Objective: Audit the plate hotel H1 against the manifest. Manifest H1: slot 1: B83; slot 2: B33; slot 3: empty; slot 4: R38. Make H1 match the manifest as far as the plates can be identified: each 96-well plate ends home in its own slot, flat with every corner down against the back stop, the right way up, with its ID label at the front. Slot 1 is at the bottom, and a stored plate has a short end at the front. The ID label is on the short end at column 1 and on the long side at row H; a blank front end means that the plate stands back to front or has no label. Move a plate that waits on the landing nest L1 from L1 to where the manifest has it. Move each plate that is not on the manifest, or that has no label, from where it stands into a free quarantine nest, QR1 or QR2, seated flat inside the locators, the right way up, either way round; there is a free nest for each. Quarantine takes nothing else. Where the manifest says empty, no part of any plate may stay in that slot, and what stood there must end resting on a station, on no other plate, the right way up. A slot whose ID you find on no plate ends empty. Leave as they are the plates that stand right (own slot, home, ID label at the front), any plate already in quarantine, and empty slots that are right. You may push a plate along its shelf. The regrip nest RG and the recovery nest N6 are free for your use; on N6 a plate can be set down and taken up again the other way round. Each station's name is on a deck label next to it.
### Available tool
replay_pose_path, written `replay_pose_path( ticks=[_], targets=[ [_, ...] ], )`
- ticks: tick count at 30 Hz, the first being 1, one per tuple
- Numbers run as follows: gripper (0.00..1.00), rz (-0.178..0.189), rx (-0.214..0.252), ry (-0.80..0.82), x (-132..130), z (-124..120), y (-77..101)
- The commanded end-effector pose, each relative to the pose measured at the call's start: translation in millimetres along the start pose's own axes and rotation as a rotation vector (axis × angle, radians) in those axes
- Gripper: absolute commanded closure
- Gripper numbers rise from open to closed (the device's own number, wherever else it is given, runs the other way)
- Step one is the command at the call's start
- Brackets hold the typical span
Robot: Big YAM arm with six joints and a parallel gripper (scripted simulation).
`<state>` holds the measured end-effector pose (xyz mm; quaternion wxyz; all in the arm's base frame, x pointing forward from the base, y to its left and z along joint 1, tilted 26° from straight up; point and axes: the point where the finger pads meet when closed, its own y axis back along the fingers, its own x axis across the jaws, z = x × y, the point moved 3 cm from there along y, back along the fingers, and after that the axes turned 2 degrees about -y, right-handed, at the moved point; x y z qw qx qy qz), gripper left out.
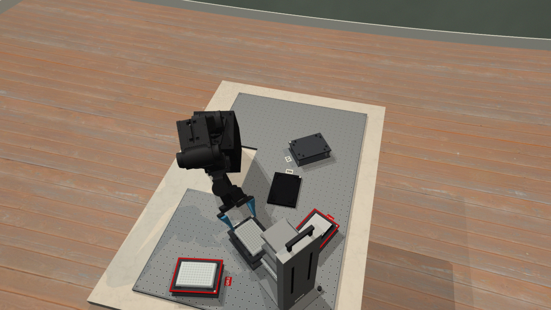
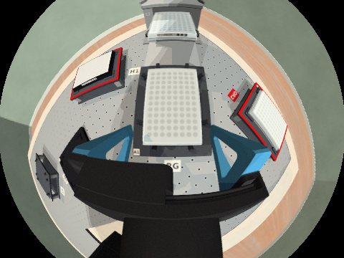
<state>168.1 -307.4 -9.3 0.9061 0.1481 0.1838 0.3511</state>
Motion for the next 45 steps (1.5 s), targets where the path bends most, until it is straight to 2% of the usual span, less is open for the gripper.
replay_pose_path(
  ticks=[1,4,16,18,19,23,35,36,40,41,45],
  targets=[
    [0.0,-0.007,0.001,0.011,0.1,-3.6,9.2],
    [0.0,-0.012,-0.021,0.02,-3.0,0.1,-1.6],
    [0.0,-0.017,-0.019,0.017,-5.3,-10.3,-8.3],
    [0.0,-0.017,-0.019,0.017,-5.3,-10.3,-8.3],
    [0.0,-0.003,-0.008,0.015,0.7,-13.3,-3.9],
    [0.0,-0.017,-0.019,0.017,-5.3,-14.3,-11.3],
    [0.0,-0.017,-0.019,0.017,-5.7,-22.4,-17.3],
    [0.0,-0.003,-0.008,0.015,0.3,-25.0,-13.0],
    [0.0,-0.016,-0.019,0.017,-5.6,-26.3,-20.3],
    [0.0,-0.001,-0.005,0.006,0.4,-26.1,-14.5],
    [0.0,-0.001,-0.005,0.006,0.4,-26.1,-14.5]
  ],
)
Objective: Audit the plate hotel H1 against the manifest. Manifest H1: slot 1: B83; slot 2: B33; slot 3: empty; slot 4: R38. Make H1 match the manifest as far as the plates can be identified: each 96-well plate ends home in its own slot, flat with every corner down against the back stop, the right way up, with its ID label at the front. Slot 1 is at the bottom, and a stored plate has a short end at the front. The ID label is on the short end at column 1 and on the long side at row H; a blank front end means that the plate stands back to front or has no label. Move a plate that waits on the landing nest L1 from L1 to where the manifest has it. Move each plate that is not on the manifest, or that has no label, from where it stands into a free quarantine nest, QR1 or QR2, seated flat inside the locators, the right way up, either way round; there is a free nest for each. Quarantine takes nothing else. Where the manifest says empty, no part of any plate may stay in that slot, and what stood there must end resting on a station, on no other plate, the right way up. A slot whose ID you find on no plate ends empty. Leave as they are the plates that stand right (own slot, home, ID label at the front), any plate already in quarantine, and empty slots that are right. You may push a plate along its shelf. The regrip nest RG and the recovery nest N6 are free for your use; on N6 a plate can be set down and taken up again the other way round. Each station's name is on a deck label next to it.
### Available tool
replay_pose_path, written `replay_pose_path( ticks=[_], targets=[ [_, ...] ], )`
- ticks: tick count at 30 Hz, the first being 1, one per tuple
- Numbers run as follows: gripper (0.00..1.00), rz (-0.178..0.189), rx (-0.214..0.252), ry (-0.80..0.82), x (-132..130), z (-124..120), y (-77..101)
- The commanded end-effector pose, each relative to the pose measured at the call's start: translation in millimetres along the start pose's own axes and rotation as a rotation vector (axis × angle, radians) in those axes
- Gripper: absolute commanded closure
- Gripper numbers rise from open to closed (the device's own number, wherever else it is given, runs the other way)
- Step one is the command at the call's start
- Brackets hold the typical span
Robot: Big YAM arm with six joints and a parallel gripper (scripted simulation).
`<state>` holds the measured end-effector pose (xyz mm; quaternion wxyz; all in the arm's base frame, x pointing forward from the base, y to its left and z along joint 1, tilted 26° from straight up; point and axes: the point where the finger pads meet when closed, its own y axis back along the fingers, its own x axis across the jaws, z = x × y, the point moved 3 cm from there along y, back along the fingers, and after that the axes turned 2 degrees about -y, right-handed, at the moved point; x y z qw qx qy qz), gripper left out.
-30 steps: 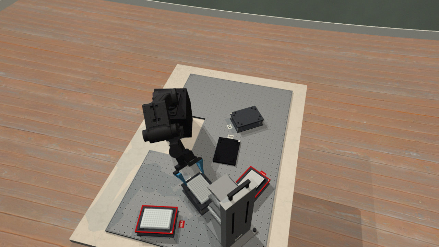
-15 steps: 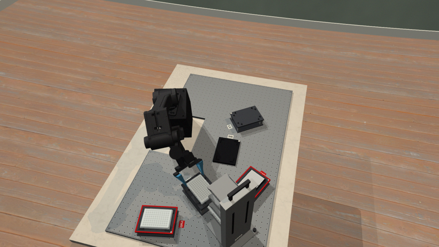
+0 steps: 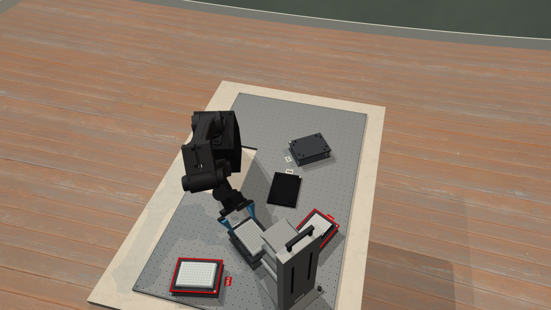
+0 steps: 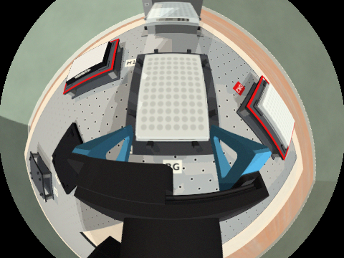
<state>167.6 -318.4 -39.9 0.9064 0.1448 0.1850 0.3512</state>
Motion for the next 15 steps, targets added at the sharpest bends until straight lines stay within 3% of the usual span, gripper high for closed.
replay_pose_path(
  ticks=[1,9,10,15],
  targets=[
    [0.0,0.0,0.0,0.001,1.4,-0.2,5.2],
    [0.0,0.0,0.0,0.001,1.4,-0.2,5.2],
    [0.14,0.0,0.0,0.001,1.4,-0.2,5.2],
    [0.14,0.0,0.0,0.001,1.4,-0.2,5.2]
  ],
)
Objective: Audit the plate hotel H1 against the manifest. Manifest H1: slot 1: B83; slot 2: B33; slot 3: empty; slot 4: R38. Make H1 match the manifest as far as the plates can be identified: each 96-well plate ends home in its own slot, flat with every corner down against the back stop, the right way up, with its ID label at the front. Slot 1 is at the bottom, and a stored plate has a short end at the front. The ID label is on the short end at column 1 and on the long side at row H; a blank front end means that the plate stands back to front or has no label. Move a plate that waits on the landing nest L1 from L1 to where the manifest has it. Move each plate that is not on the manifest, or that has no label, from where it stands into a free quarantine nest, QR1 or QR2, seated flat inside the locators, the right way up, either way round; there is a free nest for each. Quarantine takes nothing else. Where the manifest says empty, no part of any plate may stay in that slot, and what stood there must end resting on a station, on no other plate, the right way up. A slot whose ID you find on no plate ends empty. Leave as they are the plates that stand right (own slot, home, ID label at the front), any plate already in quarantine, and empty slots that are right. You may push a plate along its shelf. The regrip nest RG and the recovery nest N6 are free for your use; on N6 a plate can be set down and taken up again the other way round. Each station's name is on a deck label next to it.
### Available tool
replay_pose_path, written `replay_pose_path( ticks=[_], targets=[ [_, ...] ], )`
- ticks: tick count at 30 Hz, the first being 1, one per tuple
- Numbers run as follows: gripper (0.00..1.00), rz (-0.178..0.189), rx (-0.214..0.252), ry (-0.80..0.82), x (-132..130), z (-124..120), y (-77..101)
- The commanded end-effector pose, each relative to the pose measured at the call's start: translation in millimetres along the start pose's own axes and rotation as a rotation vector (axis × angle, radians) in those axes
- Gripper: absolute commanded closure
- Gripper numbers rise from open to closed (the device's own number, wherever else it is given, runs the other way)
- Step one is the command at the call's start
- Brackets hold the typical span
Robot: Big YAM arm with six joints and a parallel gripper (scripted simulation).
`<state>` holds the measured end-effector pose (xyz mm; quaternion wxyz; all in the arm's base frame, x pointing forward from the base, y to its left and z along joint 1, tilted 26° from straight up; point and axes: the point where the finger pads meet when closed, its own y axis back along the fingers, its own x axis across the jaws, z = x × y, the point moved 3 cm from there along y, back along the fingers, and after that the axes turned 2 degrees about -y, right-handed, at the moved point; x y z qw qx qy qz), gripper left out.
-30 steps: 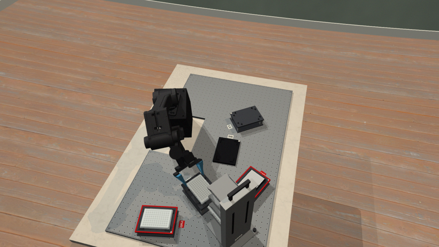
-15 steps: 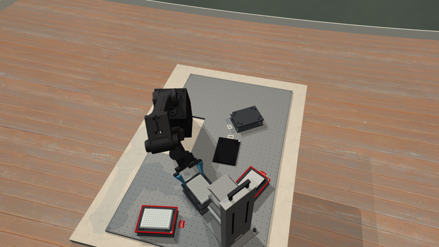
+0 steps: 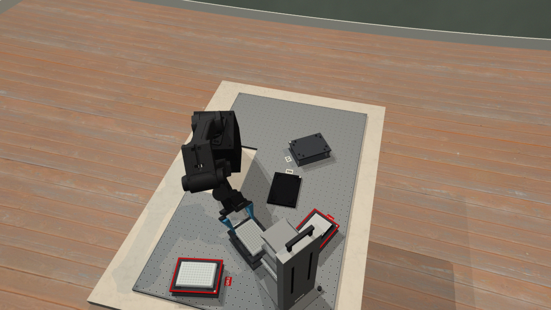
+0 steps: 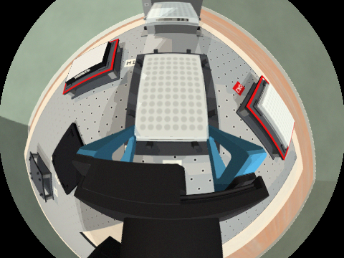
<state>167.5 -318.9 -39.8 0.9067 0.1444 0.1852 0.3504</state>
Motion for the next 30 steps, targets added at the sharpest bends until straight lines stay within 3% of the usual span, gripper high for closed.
replay_pose_path(
  ticks=[1,18,19,24,26,27,30],
  targets=[
    [0.14,0.002,0.001,0.001,1.8,-0.3,5.4],
    [0.14,0.002,0.001,0.001,1.8,-0.3,5.4],
    [0.14,-0.011,-0.014,0.01,-3.6,-0.1,-0.3],
    [0.14,0.004,0.016,0.001,2.7,0.8,14.2],
    [0.14,0.004,0.016,0.001,2.7,0.8,14.2],
    [0.14,0.004,0.013,0.002,0.8,-3.0,1.8],
    [0.14,0.004,0.009,0.003,2.4,4.2,12.9]
  ],
)
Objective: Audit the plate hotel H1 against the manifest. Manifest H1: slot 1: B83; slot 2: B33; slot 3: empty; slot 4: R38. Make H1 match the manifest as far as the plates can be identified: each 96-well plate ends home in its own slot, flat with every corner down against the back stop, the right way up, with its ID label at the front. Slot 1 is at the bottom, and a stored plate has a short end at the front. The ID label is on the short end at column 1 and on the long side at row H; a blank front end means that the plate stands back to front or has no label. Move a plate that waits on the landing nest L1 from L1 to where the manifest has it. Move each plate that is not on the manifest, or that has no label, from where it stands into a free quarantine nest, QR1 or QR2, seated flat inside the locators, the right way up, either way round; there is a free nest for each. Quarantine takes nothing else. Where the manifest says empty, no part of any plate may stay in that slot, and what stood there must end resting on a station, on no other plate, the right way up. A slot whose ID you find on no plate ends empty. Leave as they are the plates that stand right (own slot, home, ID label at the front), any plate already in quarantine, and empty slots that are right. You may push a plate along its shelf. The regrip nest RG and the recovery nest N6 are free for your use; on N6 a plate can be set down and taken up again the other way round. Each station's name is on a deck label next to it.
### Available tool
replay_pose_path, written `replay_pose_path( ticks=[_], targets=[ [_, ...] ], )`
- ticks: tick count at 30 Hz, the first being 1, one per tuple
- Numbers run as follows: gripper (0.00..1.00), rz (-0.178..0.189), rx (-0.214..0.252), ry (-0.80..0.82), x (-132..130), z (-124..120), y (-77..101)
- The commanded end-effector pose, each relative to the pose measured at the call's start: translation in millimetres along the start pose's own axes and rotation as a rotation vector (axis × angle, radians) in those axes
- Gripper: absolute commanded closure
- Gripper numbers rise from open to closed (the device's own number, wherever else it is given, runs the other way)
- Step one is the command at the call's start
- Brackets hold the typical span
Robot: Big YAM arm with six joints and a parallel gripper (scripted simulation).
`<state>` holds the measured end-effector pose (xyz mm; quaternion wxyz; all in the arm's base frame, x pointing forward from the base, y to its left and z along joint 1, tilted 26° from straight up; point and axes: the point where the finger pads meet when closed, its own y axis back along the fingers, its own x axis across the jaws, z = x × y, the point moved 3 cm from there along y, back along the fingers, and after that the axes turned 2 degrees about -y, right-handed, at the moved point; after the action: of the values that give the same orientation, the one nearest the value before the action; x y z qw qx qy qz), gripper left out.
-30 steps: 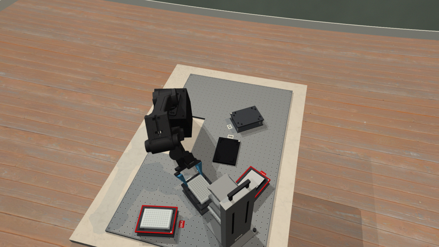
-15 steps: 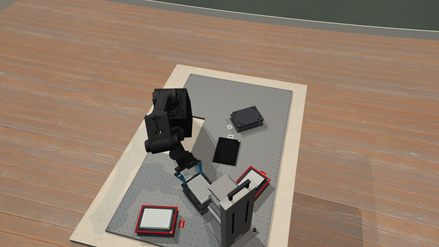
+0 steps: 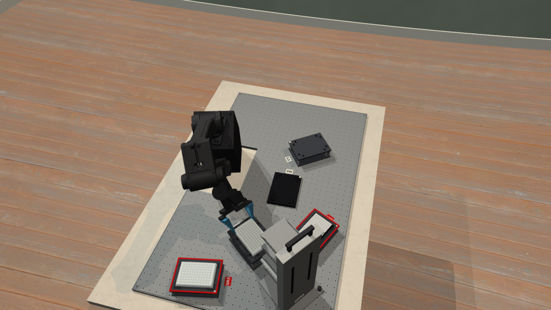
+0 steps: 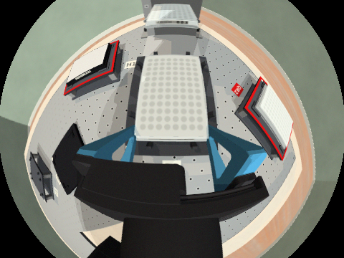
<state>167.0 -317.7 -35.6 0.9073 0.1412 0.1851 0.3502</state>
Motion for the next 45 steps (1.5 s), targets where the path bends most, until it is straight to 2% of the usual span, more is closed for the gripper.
replay_pose_path(
  ticks=[1,5,9,13,14,18,20,23,30,32,36,39,45],
  targets=[
    [0.14,0.009,0.021,-0.001,4.4,0.2,13.1],
    [0.14,0.008,0.009,0.003,3.5,5.1,10.6],
    [0.14,0.017,0.021,-0.001,7.5,4.9,17.6],
    [0.14,0.012,0.006,0.003,5.2,9.3,12.6],
    [0.14,0.018,0.023,-0.003,7.3,3.3,13.6],
    [0.14,0.019,0.019,-0.003,8.7,9.2,21.3],
    [0.14,0.012,0.005,0.0,5.4,13.6,16.8],
    [0.14,0.016,0.02,-0.007,7.7,11.9,24.5],
    [0.14,0.012,0.005,-0.004,5.4,18.5,21.5],
    [0.14,0.014,0.019,-0.01,7.2,15.9,28.7],
    [0.14,0.013,0.006,-0.007,6.1,21.9,25.9],
    [0.14,0.016,0.018,-0.012,8.1,20.8,32.9],
    [0.14,0.013,0.01,-0.009,6.6,26.7,33.5]
  ],
)
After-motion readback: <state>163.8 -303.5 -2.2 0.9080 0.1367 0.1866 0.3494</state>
